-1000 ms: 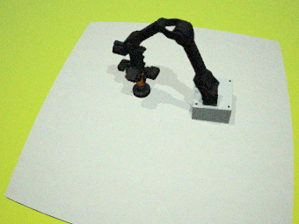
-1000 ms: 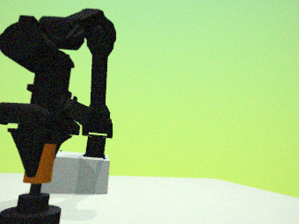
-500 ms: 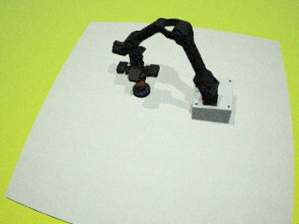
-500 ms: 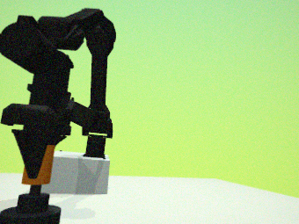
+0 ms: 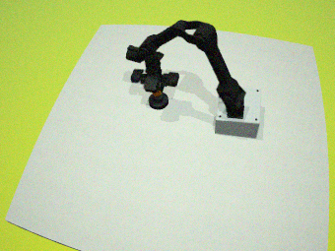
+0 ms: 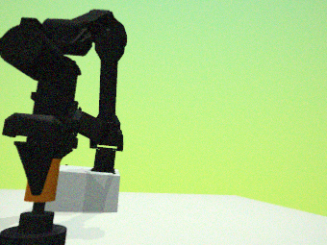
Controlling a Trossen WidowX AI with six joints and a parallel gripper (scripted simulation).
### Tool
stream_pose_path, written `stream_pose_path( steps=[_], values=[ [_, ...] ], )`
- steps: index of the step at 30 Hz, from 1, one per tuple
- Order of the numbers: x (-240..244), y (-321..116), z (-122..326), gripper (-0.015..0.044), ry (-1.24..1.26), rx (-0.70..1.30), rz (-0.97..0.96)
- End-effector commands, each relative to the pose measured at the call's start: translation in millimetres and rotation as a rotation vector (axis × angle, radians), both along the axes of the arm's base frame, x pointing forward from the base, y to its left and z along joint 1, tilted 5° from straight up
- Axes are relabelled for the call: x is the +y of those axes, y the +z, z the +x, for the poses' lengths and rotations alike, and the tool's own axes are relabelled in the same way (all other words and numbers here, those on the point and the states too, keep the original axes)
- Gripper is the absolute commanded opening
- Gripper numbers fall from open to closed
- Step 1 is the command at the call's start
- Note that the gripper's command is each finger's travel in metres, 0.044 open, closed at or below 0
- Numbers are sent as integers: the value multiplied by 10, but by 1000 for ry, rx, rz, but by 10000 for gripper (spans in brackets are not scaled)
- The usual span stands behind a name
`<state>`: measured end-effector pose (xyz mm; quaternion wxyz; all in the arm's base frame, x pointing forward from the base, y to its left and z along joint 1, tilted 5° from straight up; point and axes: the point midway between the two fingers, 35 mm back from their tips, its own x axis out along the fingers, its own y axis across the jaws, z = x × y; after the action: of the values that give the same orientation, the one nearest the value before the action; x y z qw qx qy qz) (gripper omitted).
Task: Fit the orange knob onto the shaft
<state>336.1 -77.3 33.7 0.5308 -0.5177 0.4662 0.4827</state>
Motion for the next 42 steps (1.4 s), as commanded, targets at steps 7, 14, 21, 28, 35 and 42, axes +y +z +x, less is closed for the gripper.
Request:
stream_pose_path(
  steps=[7, 14, 21, 28, 35, 42],
  values=[
    [4, 43, -21, 0, 4, 3, 1],
    [-1, 38, -5, 0, 171, -2, -15],
    [-8, 28, 27, 0, 212, -4, -19],
    [-5, 0, 24, 0, 212, -4, -19],
    [1, -1, 3, 0, 212, -4, -19],
    [7, -7, -20, 0, 212, -3, -19]
  ],
)
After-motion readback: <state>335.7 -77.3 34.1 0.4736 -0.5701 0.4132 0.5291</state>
